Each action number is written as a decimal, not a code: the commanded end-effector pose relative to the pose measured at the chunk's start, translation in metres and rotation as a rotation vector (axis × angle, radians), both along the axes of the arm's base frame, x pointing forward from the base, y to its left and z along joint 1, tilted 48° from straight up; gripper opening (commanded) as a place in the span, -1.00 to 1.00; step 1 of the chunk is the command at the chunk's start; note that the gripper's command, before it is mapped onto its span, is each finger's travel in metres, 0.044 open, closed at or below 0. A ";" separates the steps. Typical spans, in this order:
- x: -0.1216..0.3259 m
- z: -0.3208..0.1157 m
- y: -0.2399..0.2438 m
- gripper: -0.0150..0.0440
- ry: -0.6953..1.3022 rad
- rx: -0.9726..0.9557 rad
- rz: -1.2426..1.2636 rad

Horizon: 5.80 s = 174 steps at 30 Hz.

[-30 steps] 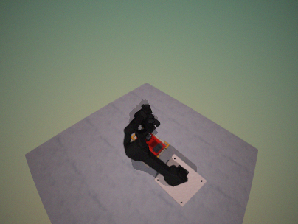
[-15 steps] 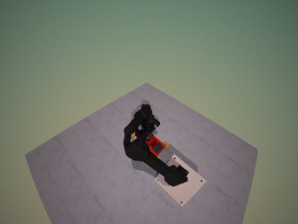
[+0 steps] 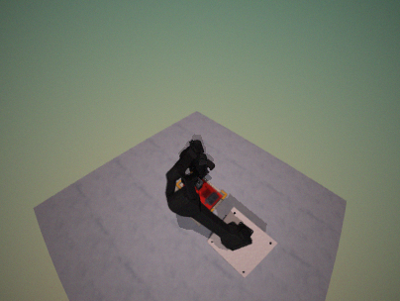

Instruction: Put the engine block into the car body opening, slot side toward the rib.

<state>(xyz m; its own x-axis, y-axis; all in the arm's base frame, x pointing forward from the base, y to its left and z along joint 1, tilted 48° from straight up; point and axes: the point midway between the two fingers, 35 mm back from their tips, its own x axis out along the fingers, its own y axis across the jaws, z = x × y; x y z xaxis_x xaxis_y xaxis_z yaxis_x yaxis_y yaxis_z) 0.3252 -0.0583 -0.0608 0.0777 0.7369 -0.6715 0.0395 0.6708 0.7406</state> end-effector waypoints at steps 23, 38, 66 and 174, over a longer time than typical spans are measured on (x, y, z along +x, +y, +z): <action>-0.001 -0.001 0.001 0.05 0.007 -0.003 -0.001; -0.001 -0.002 0.003 0.05 0.004 -0.004 0.002; 0.000 -0.004 0.005 0.05 0.008 -0.003 -0.002; 0.001 -0.013 0.015 0.05 0.008 -0.002 -0.002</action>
